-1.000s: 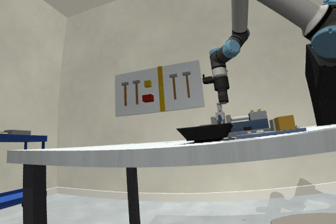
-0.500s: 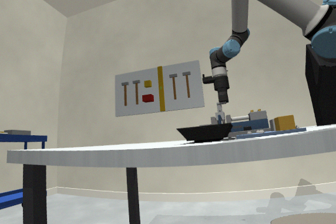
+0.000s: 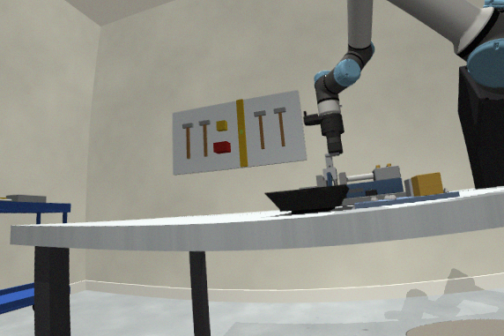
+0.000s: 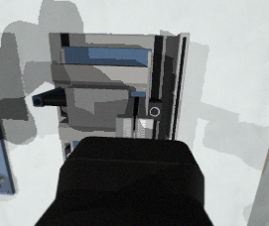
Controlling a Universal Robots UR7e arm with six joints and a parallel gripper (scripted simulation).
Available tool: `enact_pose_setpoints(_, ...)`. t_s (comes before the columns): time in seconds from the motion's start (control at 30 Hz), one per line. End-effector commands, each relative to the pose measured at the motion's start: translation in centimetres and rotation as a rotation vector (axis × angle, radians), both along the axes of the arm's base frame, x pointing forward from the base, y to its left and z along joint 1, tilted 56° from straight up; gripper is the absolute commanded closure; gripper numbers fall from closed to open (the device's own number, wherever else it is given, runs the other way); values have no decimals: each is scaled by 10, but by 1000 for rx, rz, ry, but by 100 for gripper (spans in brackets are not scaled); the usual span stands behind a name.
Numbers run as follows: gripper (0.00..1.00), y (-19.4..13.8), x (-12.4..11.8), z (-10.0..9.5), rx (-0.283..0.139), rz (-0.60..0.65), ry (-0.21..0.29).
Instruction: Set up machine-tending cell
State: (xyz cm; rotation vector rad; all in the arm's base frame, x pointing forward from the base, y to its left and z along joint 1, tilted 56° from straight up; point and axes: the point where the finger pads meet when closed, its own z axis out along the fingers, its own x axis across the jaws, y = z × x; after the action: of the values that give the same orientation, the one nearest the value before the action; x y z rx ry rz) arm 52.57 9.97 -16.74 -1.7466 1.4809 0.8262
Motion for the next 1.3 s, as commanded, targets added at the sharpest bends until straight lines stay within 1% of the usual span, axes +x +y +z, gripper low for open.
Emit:
enact_pose_setpoints(0.0, 100, 2, -1, 2, 1, 1, 1)
enact_pose_setpoints(1.27, 100, 5, -2, 5, 1, 1, 1)
